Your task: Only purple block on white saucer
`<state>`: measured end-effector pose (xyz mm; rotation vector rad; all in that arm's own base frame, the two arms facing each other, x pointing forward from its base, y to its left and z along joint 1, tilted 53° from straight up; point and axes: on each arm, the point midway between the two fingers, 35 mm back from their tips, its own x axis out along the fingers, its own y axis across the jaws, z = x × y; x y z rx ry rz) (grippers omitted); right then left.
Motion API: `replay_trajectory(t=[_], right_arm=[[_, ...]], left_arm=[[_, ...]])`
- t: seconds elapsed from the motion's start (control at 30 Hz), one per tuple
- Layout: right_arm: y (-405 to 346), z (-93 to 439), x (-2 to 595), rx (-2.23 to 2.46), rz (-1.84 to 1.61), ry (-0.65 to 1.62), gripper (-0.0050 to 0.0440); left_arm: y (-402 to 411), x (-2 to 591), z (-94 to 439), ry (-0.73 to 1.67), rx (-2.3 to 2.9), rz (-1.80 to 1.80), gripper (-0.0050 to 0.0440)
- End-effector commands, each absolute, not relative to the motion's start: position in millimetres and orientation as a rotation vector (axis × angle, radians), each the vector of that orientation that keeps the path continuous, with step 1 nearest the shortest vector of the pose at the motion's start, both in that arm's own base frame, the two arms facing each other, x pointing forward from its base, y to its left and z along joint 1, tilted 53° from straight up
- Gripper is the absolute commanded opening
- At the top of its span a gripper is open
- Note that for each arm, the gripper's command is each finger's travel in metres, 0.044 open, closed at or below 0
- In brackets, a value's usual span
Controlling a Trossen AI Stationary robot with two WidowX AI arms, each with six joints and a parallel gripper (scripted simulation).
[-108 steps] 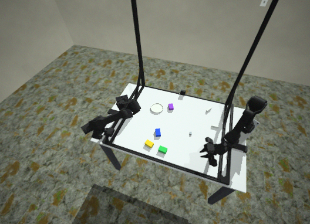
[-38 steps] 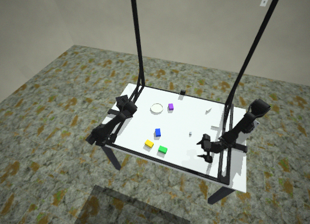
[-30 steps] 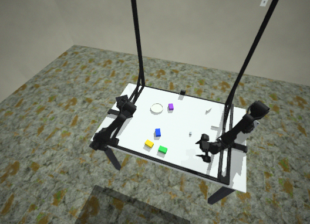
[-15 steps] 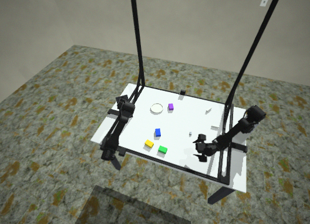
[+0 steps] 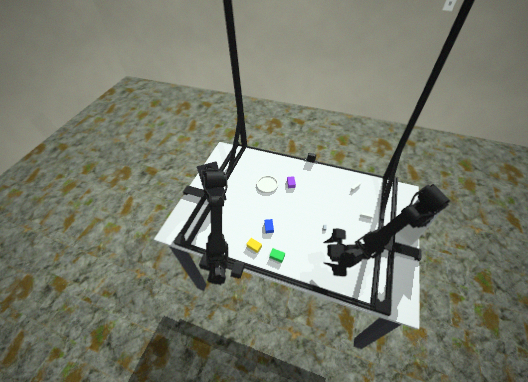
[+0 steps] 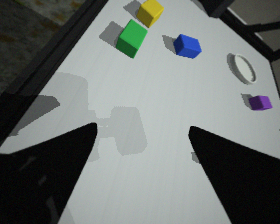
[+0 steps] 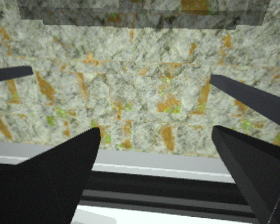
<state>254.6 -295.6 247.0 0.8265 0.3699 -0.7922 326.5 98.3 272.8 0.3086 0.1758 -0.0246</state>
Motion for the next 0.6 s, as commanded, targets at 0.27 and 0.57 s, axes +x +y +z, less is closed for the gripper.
replay_trajectory(t=[0.27, 0.57], right_arm=[[-178, 321, 368, 0.873, -0.542, 0.219, 0.04], [-105, 310, 394, 0.988, -0.441, 0.307, 0.04]], left_arm=[[99, 332, 289, 0.144, 0.411, 0.001, 0.04], [68, 334, 292, 0.13, 0.457, -0.05, 0.04]])
